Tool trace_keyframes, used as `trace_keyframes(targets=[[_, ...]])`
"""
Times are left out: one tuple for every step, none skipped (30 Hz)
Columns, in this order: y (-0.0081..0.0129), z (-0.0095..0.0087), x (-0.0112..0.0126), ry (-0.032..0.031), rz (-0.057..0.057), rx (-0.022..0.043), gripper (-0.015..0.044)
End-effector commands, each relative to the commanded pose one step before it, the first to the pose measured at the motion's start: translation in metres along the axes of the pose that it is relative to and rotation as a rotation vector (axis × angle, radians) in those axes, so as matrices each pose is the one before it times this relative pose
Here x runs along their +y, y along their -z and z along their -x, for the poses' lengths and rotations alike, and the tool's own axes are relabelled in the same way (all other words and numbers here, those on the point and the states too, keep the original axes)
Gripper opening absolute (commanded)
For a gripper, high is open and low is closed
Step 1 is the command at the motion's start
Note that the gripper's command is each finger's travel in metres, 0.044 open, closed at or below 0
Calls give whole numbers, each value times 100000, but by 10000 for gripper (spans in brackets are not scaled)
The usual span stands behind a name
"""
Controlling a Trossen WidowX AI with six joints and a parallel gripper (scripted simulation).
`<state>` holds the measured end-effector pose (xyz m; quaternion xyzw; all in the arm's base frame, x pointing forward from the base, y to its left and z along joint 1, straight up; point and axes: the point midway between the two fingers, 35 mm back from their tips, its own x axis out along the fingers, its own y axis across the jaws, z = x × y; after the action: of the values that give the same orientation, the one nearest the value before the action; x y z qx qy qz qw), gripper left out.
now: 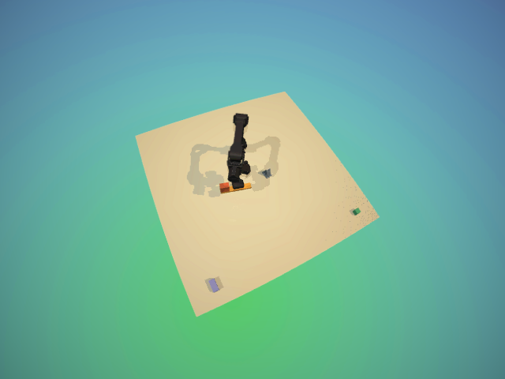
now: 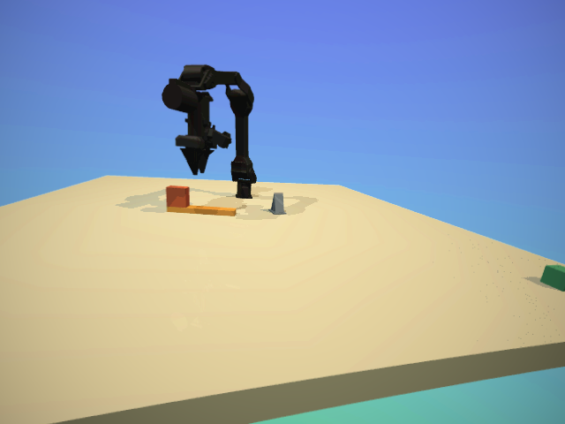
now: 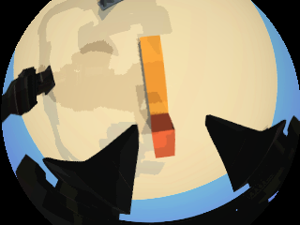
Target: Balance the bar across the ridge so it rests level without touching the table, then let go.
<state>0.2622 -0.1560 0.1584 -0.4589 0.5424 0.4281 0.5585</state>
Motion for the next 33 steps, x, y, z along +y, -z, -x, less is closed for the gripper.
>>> trace_keyframes(targets=[[20,-2452,95,-1740,-327,79,315],[4,-707,-11,1,0,0,315],[-2,-705,7,-1,0,0,315],[-9,-703,26,-3,0,-1,315],[-15,-701,44,-5,0,-2,315],[-21,-698,63,-7,0,-2,315],[-27,-695,81,-9,0,-3,315],[-33,-690,99,-11,0,-4,315],[-31,-560,94,-11,0,-4,315],[-21,-337,63,-7,0,-2,315],[-7,-112,22,-2,0,-1,315],[0,0,0,0,0,0,315],[0,0,0,0,0,0,315],[0,0,0,0,0,0,315],[0,-26,-1,0,0,0,315],[1,-54,-2,0,0,0,315],[1,-77,-3,0,0,0,315],[1,-100,-4,0,0,0,315],[1,-124,-4,0,0,0,315],[1,-148,-4,0,0,0,315],[1,-162,-4,0,0,0,315],[1,-165,-3,0,0,0,315],[1,-165,-2,0,0,0,315],[0,-165,-1,-1,0,0,315],[0,-165,0,-1,0,0,315],[0,-165,1,-1,0,0,315],[-1,-164,2,-1,0,0,315],[-1,-164,3,-1,0,0,315],[-1,-164,4,-1,0,0,315],[-2,-164,5,-1,0,0,315],[-2,-163,6,-1,0,0,315],[-2,-133,6,-1,0,0,315],[-1,-80,4,-1,0,0,315]])
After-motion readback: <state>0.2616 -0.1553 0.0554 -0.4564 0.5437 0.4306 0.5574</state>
